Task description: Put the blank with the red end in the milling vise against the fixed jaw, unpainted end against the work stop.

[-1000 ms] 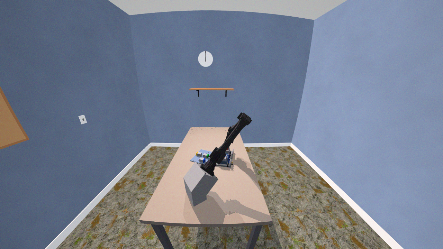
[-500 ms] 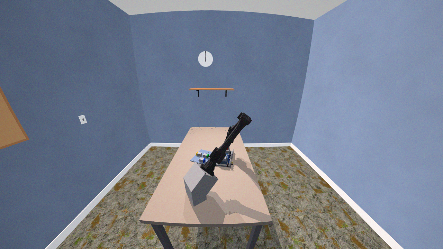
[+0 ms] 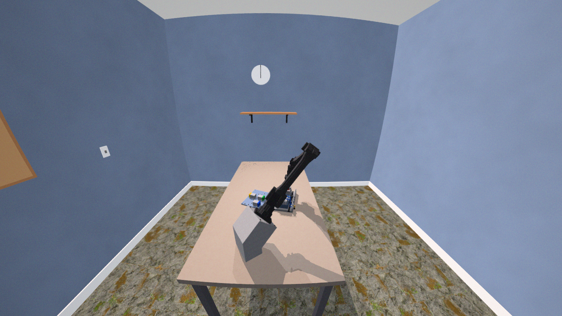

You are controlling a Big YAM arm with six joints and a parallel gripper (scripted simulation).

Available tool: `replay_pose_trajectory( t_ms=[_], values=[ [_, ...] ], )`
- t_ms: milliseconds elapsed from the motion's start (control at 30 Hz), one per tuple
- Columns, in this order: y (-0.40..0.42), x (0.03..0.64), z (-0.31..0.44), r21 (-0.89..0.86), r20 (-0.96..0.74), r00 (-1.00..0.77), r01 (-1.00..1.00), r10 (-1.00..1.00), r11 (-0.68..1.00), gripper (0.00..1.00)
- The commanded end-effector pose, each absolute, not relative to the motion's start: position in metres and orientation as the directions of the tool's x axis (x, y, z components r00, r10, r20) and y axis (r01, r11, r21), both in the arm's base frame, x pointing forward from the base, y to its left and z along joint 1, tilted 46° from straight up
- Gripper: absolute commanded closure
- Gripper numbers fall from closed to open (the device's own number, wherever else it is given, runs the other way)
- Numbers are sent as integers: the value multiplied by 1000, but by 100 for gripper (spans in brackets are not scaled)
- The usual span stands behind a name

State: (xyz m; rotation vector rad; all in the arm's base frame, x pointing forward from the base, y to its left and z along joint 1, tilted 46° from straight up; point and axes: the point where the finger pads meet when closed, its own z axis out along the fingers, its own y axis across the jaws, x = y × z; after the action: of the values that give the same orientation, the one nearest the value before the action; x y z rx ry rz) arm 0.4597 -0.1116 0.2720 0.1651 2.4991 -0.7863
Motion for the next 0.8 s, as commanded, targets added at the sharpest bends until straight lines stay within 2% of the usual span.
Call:
replay_pose_trajectory(
  t_ms=[0,767],
  values=[
    [-97,465,313,-478,-568,-822,291,-38,829,100],
    [-85,459,317,-484,-548,-836,279,-38,829,100]
  ],
)
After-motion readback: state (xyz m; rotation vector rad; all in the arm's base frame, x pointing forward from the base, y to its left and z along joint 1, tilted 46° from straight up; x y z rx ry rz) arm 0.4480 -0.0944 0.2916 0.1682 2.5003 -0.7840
